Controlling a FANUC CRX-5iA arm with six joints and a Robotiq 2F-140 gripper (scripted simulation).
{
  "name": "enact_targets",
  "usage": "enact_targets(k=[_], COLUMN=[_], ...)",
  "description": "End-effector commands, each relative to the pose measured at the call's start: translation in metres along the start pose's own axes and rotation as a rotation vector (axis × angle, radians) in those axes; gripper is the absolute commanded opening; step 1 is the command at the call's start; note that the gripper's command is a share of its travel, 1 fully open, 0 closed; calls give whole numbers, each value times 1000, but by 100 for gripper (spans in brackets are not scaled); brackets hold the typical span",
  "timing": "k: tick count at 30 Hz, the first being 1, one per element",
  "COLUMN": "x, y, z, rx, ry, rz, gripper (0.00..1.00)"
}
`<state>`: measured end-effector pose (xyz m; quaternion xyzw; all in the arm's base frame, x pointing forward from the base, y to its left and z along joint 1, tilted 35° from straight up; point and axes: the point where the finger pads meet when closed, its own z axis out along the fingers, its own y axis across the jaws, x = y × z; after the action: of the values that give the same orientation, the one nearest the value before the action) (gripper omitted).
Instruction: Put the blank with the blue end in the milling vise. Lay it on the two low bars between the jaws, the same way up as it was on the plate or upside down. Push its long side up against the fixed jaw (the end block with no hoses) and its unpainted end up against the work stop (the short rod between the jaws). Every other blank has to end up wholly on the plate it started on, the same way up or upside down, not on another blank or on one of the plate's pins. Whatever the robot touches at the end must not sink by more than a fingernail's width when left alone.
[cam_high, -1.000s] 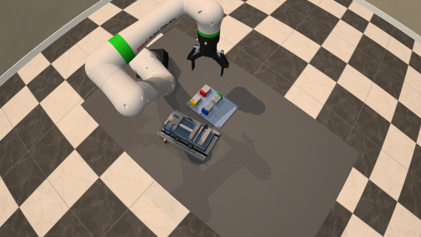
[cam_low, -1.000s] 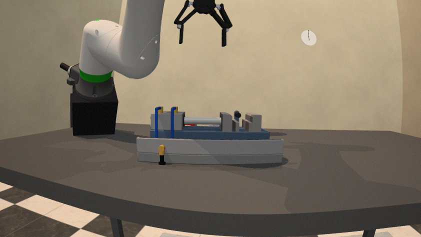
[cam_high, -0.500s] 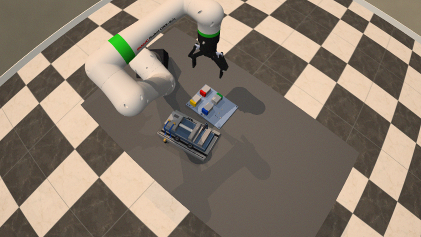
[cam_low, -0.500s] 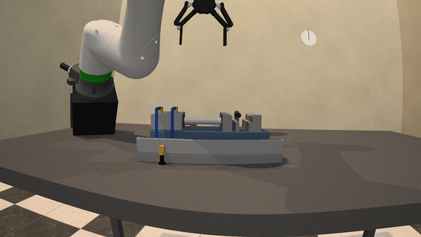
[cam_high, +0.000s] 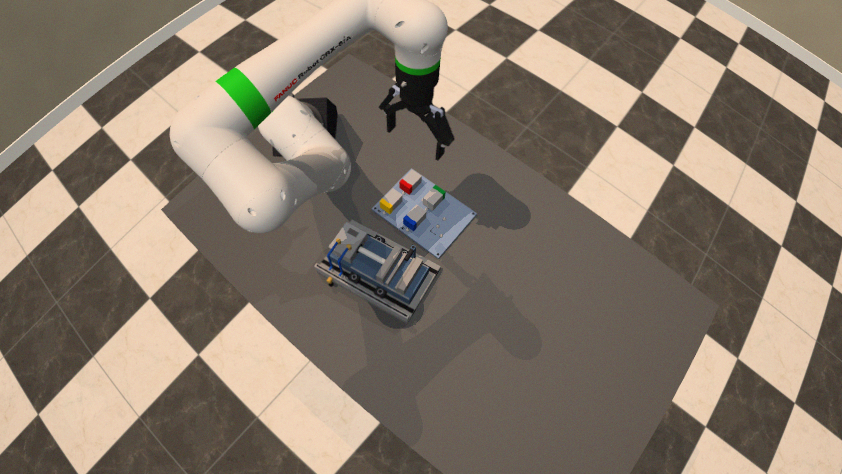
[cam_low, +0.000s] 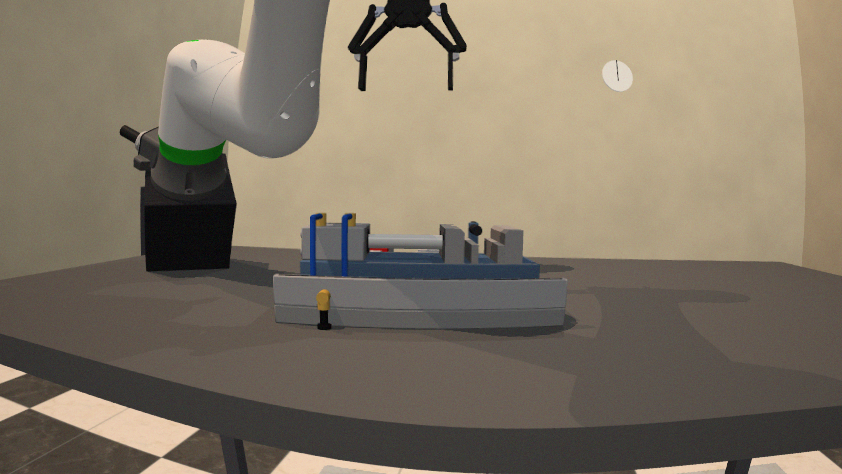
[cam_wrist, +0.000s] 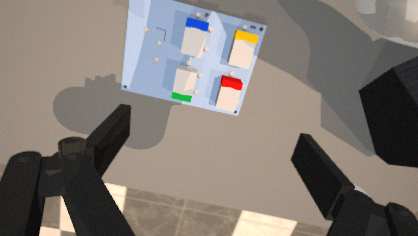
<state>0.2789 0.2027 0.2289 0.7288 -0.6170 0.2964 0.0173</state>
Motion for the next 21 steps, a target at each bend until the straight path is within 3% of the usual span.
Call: enact_targets(k=[1,13,14,21], x=[0,0,0,0], y=[0,0,0,0], z=[-1,-1,-1,-1], rx=[1,2,2,2], ry=[0,0,0,0], rz=[14,65,61,61], gripper=[100,100,51,51])
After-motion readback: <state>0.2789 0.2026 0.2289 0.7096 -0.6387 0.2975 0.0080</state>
